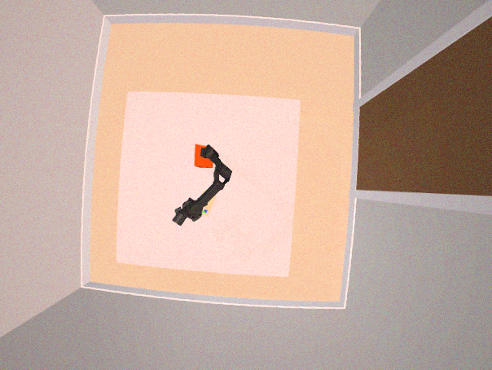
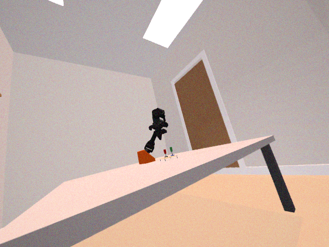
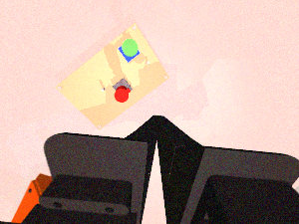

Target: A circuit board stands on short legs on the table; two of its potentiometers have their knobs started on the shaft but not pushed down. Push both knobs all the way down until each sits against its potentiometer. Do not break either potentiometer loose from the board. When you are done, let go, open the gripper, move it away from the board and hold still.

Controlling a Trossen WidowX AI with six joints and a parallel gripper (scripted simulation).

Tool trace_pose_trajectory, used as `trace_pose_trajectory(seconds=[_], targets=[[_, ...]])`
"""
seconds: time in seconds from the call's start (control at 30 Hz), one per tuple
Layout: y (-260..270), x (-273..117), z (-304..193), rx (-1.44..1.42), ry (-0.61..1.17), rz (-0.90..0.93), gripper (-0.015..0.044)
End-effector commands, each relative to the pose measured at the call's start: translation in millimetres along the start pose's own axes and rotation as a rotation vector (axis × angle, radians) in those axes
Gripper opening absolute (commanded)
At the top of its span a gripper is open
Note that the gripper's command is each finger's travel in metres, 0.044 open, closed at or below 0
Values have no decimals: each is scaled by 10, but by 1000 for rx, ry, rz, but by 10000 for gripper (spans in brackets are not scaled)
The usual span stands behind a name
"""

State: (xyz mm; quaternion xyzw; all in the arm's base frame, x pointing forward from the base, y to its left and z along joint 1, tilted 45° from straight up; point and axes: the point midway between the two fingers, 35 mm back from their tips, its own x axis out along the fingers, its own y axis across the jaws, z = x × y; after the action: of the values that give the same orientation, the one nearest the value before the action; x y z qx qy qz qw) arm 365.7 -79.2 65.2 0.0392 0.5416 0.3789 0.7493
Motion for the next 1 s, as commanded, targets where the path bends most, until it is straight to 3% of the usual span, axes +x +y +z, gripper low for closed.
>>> trace_pose_trajectory(seconds=[0.0,0.17,0.97], targets=[[151,137,6,78,44,94,0],[310,245,9,149,93,178,0],[379,606,-17,148,92,179,0]])
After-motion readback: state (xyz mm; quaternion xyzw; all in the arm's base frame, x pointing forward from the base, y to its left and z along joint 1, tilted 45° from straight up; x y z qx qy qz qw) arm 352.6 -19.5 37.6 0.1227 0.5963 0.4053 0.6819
